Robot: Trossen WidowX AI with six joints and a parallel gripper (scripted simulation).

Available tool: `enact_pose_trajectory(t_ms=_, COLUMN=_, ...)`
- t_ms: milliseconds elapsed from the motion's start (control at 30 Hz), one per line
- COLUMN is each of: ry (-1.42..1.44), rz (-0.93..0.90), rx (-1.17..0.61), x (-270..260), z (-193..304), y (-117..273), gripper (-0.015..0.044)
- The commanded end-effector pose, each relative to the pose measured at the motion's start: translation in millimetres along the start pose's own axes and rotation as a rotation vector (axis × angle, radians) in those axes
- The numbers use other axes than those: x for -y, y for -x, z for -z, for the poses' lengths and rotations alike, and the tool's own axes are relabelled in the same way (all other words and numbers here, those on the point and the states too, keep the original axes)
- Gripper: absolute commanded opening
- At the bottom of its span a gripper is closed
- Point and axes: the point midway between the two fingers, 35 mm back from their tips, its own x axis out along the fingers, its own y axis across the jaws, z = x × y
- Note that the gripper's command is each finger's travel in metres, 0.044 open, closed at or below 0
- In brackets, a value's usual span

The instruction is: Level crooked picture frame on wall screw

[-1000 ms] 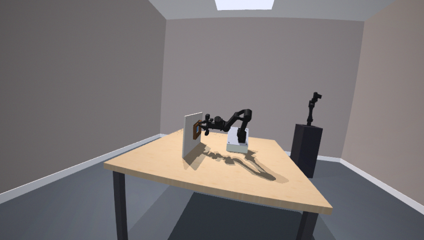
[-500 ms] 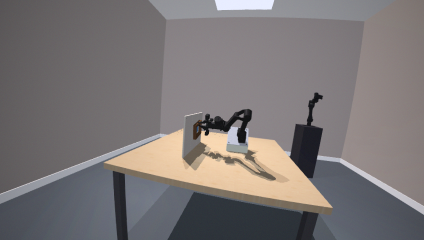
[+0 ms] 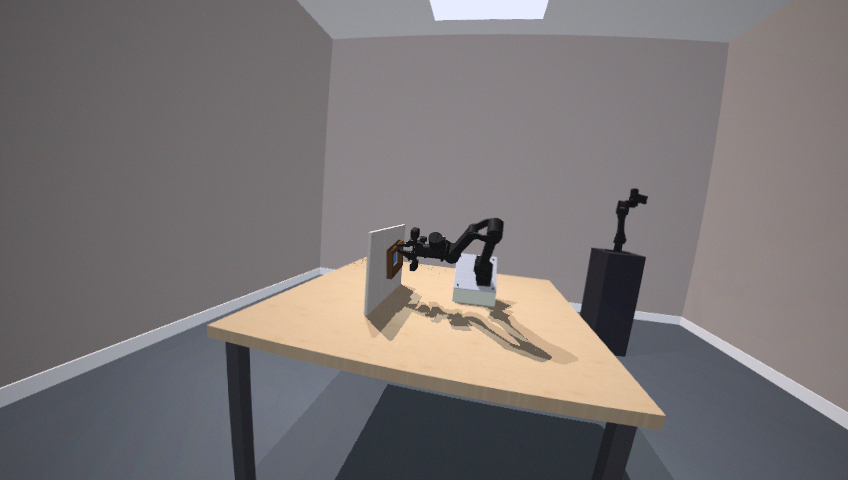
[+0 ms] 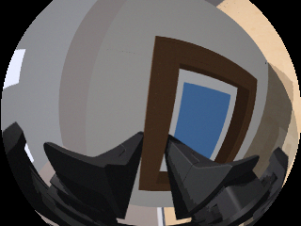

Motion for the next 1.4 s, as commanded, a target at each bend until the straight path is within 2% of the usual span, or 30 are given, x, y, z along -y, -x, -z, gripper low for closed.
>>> enact_pose_trajectory(t_ms=0, ry=-0.002, rz=-0.007, rx=0.0, x=-1.6, z=-0.7, y=0.1, gripper=0.0)
enact_pose_trajectory(t_ms=1367, ry=-0.001, rz=-0.002, rx=-0.002, x=3.7, z=-5.4, y=0.0, gripper=0.0)
